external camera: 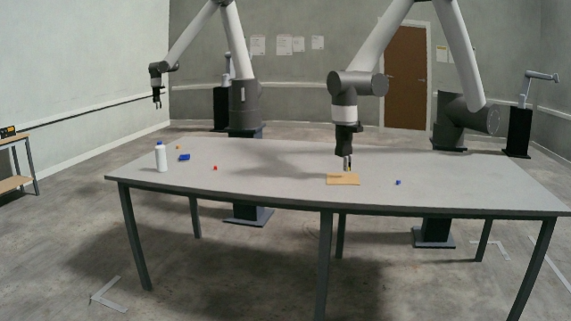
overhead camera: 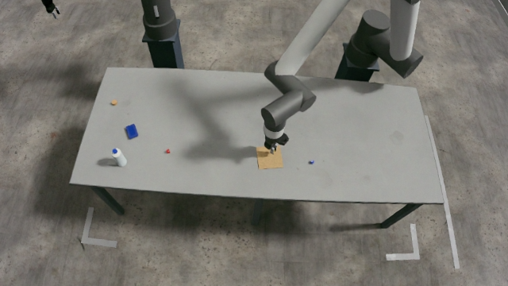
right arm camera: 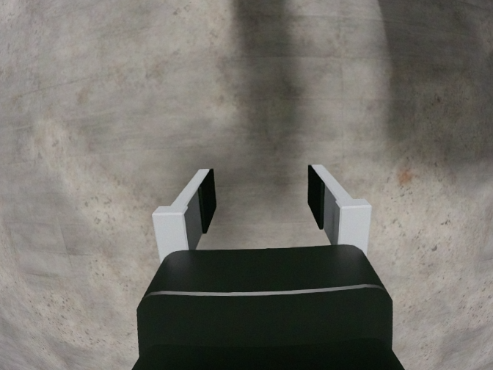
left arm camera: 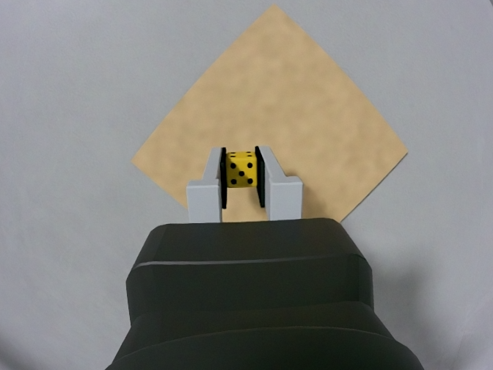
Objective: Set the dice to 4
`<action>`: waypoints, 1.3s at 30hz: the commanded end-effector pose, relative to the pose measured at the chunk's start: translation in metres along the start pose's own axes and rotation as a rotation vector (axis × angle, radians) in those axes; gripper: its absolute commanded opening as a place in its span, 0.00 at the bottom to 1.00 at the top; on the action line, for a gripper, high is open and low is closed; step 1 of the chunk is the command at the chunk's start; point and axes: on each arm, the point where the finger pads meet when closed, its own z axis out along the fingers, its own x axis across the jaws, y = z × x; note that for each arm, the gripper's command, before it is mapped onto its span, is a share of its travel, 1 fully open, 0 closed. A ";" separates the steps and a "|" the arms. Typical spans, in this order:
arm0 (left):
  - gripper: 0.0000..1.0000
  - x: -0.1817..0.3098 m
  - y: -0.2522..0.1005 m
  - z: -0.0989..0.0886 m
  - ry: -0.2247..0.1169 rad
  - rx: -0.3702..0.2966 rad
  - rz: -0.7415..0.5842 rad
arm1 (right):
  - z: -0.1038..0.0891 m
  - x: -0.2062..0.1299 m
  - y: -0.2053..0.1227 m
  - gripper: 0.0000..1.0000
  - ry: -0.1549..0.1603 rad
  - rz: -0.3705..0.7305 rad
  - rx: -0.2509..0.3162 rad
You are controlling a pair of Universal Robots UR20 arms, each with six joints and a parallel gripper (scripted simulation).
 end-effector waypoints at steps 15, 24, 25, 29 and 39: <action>0.34 0.001 0.000 0.023 0.002 0.000 0.000 | -0.001 0.000 0.000 1.00 0.000 0.000 -0.001; 0.34 0.001 0.000 0.023 0.002 0.000 0.000 | -0.001 0.000 0.000 1.00 0.000 0.000 -0.001; 0.34 0.001 0.000 0.023 0.002 0.000 0.000 | -0.001 0.000 0.000 1.00 0.000 0.000 -0.001; 0.34 0.001 0.000 0.023 0.002 0.000 0.000 | -0.001 0.000 0.000 1.00 0.000 0.000 -0.001; 0.34 0.001 0.000 0.024 0.002 0.000 0.000 | -0.001 0.000 0.000 1.00 0.000 0.000 -0.001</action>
